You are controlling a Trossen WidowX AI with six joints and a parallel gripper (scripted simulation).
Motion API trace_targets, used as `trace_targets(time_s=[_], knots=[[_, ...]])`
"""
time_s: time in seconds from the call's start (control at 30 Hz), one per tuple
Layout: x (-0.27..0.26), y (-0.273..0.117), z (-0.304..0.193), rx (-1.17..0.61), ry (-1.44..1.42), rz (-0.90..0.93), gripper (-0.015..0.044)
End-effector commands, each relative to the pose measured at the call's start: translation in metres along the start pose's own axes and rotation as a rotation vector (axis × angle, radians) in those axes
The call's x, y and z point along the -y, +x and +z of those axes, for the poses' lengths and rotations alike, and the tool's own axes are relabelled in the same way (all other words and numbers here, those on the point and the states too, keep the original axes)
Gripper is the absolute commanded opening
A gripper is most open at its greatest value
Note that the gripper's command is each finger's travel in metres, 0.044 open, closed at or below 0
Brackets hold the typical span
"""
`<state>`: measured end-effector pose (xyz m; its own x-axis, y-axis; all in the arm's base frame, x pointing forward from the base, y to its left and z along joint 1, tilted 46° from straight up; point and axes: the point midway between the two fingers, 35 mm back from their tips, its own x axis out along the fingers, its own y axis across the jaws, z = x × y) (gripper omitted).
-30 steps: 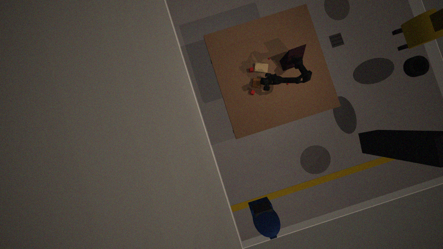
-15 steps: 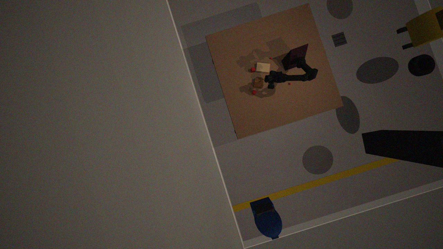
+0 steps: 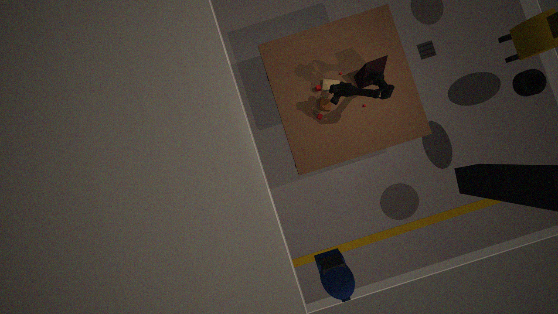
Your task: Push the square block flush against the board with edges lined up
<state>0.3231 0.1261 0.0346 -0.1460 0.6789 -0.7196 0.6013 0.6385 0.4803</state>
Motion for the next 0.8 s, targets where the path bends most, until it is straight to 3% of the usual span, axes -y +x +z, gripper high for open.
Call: trace_targets(time_s=[0.0, 0.77], knots=[[0.015, -0.002, 0.018, 0.016, 0.095, -0.003, 0.0000], [0.120, 0.000, 0.090, 0.011, 0.821, -0.006, 0.0000]])
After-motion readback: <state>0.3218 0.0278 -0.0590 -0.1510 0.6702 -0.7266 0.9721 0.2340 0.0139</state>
